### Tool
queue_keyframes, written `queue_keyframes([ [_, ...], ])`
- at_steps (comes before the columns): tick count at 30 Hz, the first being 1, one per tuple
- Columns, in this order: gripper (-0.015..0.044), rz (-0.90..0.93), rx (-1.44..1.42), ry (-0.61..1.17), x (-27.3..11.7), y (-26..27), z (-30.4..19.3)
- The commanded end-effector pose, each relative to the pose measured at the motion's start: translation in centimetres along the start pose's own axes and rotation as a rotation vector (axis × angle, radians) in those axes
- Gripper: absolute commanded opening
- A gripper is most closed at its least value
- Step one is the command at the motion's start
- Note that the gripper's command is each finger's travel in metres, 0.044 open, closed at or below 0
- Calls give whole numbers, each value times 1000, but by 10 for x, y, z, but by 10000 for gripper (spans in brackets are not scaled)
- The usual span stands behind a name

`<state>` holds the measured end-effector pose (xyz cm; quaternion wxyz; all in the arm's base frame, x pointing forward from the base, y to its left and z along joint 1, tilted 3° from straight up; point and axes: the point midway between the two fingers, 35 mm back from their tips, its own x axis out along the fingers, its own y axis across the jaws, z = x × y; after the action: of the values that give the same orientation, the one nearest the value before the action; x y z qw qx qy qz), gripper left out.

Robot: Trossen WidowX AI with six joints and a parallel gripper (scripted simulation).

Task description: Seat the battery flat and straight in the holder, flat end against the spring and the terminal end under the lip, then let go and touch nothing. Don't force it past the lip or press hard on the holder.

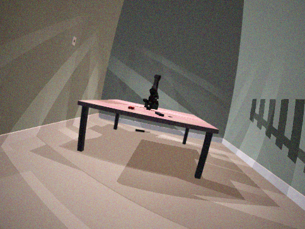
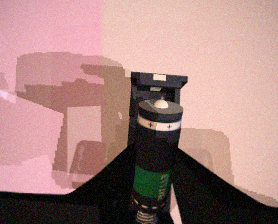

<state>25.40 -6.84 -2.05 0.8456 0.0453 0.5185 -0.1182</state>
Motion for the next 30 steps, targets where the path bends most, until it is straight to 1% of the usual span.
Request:
queue_keyframes([
  [1, 82, 2, -1, 44, 3, 0, -5],
  [30, 82, 2, 1, 210, 10, 0, 0],
])
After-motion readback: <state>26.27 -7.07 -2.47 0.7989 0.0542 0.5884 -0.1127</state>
